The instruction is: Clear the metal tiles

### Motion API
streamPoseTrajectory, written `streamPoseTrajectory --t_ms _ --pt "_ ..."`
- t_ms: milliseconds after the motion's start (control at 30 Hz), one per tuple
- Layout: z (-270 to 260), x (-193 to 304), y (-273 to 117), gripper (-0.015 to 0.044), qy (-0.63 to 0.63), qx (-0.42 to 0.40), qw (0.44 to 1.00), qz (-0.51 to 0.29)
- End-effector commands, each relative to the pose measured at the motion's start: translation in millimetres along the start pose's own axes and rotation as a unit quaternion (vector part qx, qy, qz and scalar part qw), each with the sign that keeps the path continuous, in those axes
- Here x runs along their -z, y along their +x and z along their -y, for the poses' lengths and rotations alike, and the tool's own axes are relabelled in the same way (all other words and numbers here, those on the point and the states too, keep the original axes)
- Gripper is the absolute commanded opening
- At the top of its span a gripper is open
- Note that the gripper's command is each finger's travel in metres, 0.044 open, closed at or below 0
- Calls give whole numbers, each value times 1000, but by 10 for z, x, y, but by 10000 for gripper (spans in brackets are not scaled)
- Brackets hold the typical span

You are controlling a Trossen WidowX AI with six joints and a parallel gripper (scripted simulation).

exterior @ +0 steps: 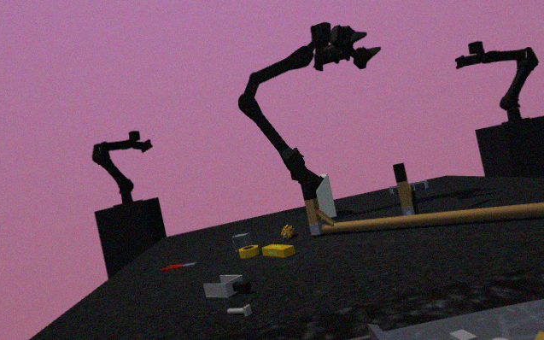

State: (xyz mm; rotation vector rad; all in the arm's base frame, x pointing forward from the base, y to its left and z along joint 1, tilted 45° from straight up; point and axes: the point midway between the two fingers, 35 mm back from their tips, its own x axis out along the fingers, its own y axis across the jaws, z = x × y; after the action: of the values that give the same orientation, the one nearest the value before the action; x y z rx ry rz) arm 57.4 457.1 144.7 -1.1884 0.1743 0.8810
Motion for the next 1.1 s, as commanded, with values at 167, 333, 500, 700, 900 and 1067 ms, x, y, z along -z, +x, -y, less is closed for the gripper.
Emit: streamPoseTrajectory --t_ms 167,333,500,700,900,1067 --pt "-431 -459 -105 440 -90 -28 993 65" --pt "-684 -701 -204 440 -140 -38 984 105" --pt "-946 -927 -325 440 -189 -45 970 145" --pt "-1272 -1174 -499 440 -247 -49 948 195" --pt "-1607 -1393 -702 440 -301 -48 920 245" --pt "-1891 -1551 -893 440 -345 -43 893 286"
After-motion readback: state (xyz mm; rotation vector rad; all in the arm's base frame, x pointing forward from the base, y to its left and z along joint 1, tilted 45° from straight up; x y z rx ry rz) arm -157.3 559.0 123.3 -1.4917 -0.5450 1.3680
